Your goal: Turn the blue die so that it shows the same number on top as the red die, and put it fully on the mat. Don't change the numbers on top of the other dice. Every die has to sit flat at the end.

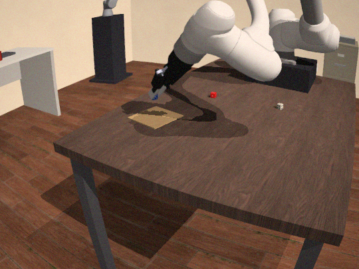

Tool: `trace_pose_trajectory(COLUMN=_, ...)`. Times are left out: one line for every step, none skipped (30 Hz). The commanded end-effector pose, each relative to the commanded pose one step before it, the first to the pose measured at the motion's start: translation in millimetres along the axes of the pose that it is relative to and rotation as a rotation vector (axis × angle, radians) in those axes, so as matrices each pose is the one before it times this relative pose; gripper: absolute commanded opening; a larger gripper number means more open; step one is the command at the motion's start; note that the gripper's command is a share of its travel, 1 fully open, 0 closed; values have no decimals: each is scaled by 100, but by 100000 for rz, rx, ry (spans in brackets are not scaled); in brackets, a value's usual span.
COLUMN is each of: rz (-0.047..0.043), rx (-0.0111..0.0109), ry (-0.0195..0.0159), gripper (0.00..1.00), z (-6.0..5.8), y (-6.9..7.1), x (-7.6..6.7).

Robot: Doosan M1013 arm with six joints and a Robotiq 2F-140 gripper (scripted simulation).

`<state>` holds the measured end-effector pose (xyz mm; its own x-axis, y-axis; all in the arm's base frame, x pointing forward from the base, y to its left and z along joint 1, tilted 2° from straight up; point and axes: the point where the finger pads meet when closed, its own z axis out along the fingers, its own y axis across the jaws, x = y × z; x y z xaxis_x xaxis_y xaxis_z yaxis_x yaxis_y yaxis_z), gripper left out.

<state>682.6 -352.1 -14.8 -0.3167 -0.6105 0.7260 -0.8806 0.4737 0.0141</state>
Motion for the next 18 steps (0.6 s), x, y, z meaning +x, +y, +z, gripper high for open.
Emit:
trace_pose_trajectory(rz=-89, rx=-394, ry=-301, gripper=18, z=-438, y=69, x=27)
trace_pose_trajectory(rz=0, rx=0, ry=0, gripper=18, z=0, y=0, x=0)
trace_pose_trajectory(rz=0, rx=0, ry=0, gripper=18, z=0, y=0, x=0)
trace_pose_trajectory(rz=0, rx=0, ry=0, gripper=18, z=0, y=0, x=0)
trace_pose_trajectory(rz=0, rx=0, ry=0, gripper=18, z=0, y=0, x=0)
trace_pose_trajectory(rz=0, rx=0, ry=0, gripper=18, z=0, y=0, x=0)
trace_pose_trajectory(rz=0, rx=0, ry=0, gripper=18, z=0, y=0, x=0)
trace_pose_trajectory(rz=0, rx=0, ry=0, gripper=18, z=0, y=0, x=0)
trace_pose_trajectory(rz=0, rx=0, ry=0, gripper=18, z=0, y=0, x=0)
trace_pose_trajectory(rz=0, rx=0, ry=0, gripper=18, z=0, y=0, x=0)
trace_pose_trajectory(rz=0, rx=0, ry=0, gripper=18, z=0, y=0, x=0)
trace_pose_trajectory(rz=0, rx=0, ry=0, gripper=18, z=0, y=0, x=0)
trace_pose_trajectory(rz=-5, rx=-11, ry=-75, gripper=18, z=3, y=2, x=1)
trace_pose_trajectory(rz=-32, rx=-68, ry=-462, gripper=18, z=19, y=14, x=4)
trace_pose_trajectory(rz=-71, rx=-149, ry=-1080, gripper=18, z=41, y=30, x=9)
trace_pose_trajectory(rz=-105, rx=-218, ry=-1782, gripper=18, z=60, y=44, x=16)
trace_pose_trajectory(rz=-118, rx=-240, ry=-2446, gripper=18, z=66, y=50, x=25)
trace_pose_trajectory(rz=-103, rx=-199, ry=-2977, gripper=18, z=55, y=43, x=35)
